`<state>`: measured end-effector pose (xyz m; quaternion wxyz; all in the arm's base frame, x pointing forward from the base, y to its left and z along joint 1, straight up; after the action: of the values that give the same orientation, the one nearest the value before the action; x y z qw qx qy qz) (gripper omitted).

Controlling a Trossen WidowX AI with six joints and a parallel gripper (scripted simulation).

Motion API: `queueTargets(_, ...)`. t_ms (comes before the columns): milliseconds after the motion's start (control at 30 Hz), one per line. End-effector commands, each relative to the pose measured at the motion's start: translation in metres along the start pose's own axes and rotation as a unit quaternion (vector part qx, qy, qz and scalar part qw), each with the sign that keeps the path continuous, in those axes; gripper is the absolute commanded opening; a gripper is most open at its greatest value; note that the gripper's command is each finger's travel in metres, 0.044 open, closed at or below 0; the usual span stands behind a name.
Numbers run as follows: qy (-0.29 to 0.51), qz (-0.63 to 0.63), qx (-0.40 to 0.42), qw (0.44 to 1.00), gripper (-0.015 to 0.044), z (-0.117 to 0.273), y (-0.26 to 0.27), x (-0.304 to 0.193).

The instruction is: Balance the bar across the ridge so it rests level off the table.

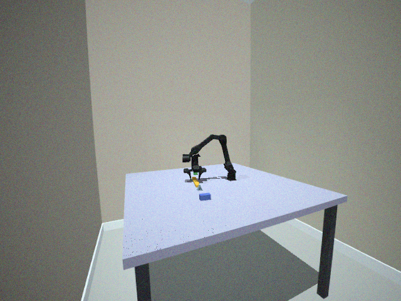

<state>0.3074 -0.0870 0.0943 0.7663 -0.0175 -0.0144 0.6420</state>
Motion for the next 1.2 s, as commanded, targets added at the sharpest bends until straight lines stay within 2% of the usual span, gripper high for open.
queueTargets(0, 0.001, 0.002, 0.006, 1.000, 0.0315, -0.004, 0.001, 0.000)
queueTargets(367, 0.001, 0.002, 0.006, 1.000, 0.0315, -0.004, 0.001, 0.000)
queueTargets(567, 0.000, 0.000, 0.003, 1.000, 0.0157, -0.002, 0.001, 0.000)
queueTargets(833, 0.000, 0.000, 0.003, 1.000, 0.0104, -0.002, 0.001, 0.000)
queueTargets(967, 0.000, 0.000, 0.003, 1.000, 0.0000, 0.004, 0.000, 0.000)
queueTargets(1167, 0.000, 0.001, 0.004, 1.000, 0.0000, 0.019, -0.002, 0.000)
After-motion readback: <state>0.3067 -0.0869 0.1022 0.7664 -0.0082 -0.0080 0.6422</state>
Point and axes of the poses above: the point midway between the two fingers, 35 mm back from their tips, its own z axis back along the fingers, its own y axis across the jaws, x = y × z, the point moved 4 cm from there along z, back along the fingers, and after that the axes turned 3 degrees about z, right-handed, at the moved point
